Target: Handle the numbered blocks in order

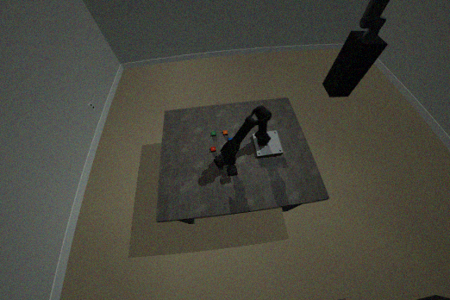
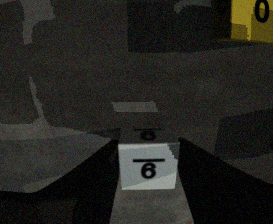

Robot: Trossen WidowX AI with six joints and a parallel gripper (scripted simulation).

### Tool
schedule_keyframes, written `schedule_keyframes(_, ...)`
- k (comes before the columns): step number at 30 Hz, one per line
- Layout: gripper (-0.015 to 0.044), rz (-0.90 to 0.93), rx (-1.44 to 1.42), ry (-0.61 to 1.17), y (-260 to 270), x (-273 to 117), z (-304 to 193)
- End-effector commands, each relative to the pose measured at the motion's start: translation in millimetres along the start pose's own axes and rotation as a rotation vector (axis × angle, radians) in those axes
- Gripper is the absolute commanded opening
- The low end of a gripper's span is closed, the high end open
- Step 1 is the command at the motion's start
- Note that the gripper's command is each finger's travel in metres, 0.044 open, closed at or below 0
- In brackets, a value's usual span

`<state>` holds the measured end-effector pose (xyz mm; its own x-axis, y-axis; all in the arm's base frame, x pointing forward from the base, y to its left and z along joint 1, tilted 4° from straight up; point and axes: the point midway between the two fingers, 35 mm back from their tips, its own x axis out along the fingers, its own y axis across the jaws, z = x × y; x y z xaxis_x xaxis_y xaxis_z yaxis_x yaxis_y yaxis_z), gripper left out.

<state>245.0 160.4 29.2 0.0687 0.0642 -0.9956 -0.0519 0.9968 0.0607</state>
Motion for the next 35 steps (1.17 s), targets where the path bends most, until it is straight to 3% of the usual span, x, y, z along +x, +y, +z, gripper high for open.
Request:
schedule_keyframes(1,0.0225,-0.004,0.004,-0.003,-0.6,0.4,0.4)
schedule_keyframes(8,0.04,-0.004,0.004,-0.003,-0.6,0.4,0.4)
schedule_keyframes(22,0.04,-0.003,0.004,-0.003,5.3,-43.3,1.0)
schedule_keyframes(29,0.04,0.001,0.004,-0.002,52.5,-115.4,-8.2)
schedule_keyframes(35,0.04,0.002,0.004,-0.002,53.6,-117.3,-8.8)
